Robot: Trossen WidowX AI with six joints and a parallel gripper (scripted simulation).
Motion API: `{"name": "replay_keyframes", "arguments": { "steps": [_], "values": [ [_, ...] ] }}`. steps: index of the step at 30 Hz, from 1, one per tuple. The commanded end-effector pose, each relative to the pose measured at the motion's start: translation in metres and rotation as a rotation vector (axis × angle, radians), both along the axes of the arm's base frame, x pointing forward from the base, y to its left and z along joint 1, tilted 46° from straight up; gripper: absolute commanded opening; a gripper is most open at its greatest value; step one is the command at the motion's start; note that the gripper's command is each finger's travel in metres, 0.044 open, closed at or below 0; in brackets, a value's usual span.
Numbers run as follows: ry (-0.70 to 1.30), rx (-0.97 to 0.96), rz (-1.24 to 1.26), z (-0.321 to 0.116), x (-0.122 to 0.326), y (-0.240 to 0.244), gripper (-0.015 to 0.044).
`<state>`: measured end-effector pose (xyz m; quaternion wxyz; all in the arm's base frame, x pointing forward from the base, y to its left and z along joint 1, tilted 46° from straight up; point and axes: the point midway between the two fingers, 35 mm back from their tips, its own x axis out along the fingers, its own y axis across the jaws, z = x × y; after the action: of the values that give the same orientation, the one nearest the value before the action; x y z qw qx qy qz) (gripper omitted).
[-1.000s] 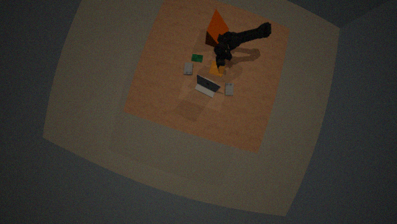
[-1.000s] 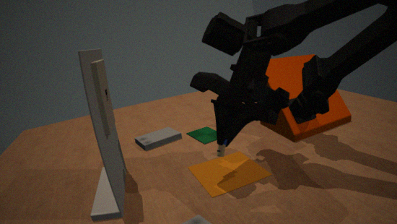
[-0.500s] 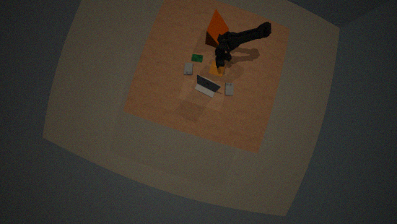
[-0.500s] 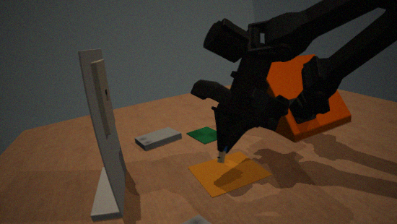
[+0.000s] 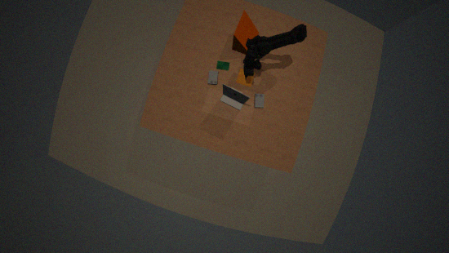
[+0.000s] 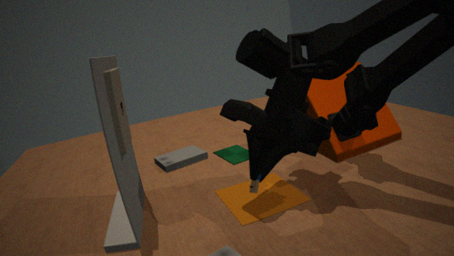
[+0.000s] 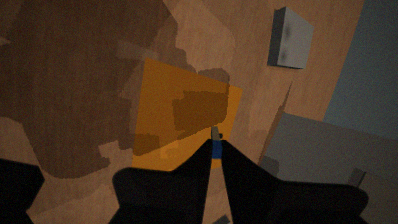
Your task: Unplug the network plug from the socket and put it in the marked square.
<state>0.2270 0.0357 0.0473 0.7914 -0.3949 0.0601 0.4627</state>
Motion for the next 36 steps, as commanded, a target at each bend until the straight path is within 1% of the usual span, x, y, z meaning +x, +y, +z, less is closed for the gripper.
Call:
{"name": "replay_keyframes", "arguments": {
  "steps": [1,31,36],
  "values": [
    [0.005,0.003,-0.003,-0.0032,-0.0014,0.0035,0.0],
    [-0.004,0.007,-0.003,-0.0063,0.0001,0.0115,0.0],
    [-0.004,0.007,-0.003,-0.0063,0.0001,0.0115,0.0131]
  ]
}}
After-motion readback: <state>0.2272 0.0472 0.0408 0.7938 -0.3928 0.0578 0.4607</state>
